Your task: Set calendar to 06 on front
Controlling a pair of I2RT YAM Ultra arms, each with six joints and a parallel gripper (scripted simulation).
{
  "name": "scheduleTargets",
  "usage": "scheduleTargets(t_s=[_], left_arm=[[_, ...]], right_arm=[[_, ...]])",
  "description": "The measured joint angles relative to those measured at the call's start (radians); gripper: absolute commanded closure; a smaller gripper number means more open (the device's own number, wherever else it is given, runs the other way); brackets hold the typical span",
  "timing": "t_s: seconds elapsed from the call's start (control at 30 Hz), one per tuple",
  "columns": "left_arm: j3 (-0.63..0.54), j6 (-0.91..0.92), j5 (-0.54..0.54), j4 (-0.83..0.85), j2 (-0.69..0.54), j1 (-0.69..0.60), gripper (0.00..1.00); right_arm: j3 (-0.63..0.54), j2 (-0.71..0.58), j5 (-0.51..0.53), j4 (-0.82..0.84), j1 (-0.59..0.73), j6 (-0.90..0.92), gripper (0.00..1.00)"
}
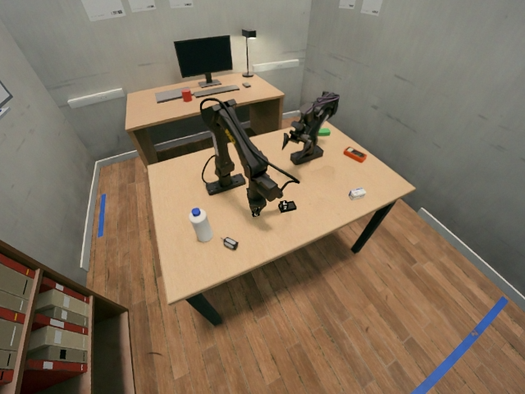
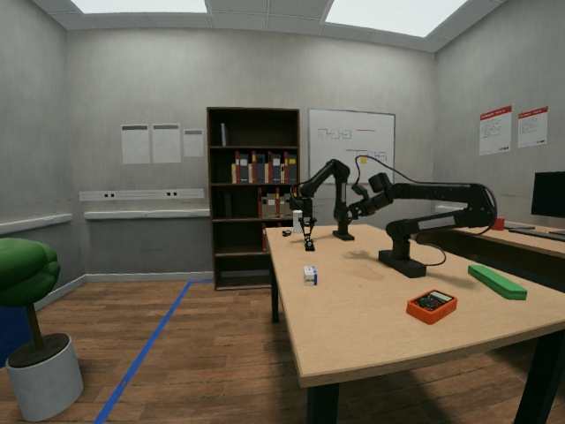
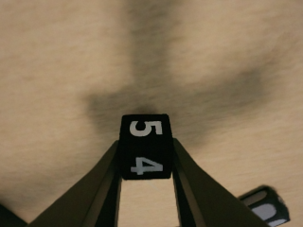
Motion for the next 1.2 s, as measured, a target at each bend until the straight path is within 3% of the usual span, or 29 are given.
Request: scheduleTargets(t_s=[0.23, 1.2], left_arm=[[0.000, 0.000, 0.000, 0.002, 0.000, 0.000, 0.00], [0.000, 0.000, -0.001, 0.003, 0.000, 0.000, 0.00]], right_arm=[[0.000, 0.000, -0.001, 0.000, 0.000, 0.186, 0.74], [0.000, 0.000, -0.004, -0.005, 0.000, 1.316, 0.74]])
